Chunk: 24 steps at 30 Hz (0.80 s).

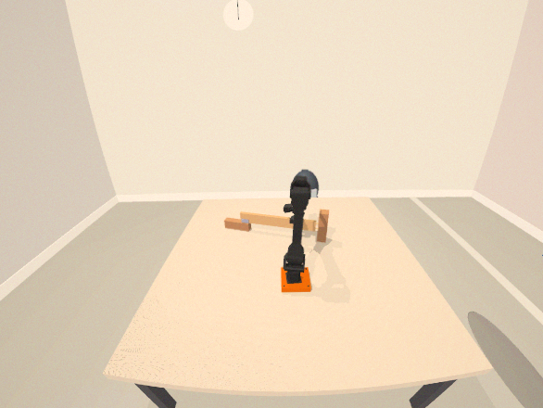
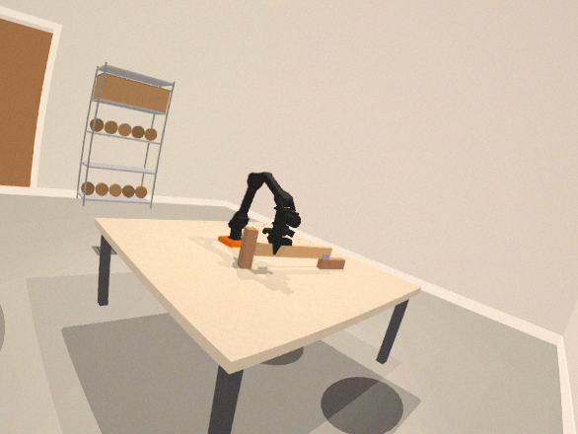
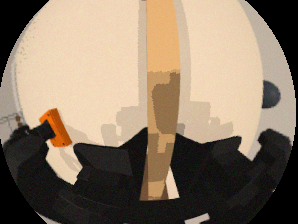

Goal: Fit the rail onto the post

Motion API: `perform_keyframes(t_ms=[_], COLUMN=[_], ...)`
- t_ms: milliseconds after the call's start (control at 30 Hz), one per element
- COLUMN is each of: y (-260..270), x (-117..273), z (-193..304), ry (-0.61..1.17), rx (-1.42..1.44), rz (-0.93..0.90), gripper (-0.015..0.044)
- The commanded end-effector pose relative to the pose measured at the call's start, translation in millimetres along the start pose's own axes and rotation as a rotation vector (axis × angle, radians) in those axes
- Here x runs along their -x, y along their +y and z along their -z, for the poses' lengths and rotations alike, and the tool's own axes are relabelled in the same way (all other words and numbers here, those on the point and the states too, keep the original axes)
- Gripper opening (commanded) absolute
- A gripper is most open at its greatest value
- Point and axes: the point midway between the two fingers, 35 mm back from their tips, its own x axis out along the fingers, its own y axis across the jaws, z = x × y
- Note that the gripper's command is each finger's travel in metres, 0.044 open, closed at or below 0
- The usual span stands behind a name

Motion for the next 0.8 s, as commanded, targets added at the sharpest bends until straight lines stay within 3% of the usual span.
perform_keyframes(t_ms=[0, 767], y=[-0.6, -0.7], x=[0.8, 0.7], z=[2.4, 9.6], ry=[0.001, 0.001], rx=[0.002, 0.002], rz=[0.003, 0.003], gripper=[0.0000, 0.0000])
